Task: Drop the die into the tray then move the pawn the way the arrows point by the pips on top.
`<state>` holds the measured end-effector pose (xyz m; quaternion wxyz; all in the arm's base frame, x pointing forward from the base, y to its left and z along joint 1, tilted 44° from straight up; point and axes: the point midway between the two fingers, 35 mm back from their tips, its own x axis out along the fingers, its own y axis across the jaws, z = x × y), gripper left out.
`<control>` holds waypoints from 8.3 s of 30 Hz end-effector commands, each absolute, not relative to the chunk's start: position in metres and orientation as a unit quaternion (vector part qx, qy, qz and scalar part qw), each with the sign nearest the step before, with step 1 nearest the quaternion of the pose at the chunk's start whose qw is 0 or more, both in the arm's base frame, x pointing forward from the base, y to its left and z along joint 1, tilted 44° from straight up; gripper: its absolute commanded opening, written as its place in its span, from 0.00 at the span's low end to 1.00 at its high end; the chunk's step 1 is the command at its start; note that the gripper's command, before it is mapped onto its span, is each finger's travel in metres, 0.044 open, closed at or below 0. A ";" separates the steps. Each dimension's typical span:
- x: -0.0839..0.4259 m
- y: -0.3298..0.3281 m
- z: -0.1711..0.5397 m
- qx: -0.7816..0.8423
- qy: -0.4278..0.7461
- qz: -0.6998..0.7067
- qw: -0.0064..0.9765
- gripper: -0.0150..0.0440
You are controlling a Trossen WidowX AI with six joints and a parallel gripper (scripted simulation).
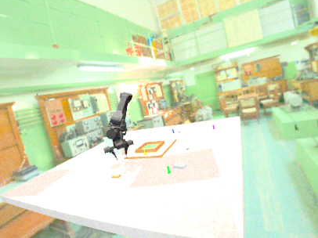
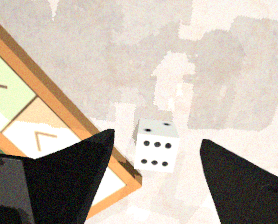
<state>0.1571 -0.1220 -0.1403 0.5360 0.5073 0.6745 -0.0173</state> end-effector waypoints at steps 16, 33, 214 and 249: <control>0.154 -0.112 -0.145 0.514 0.677 -0.015 0.527 0.35; 0.145 -0.182 -0.059 0.513 0.678 -0.016 0.527 0.25; 0.262 -0.060 0.051 0.656 0.621 -0.302 0.305 0.96; 0.292 -0.116 -0.052 0.407 0.665 0.116 0.615 0.59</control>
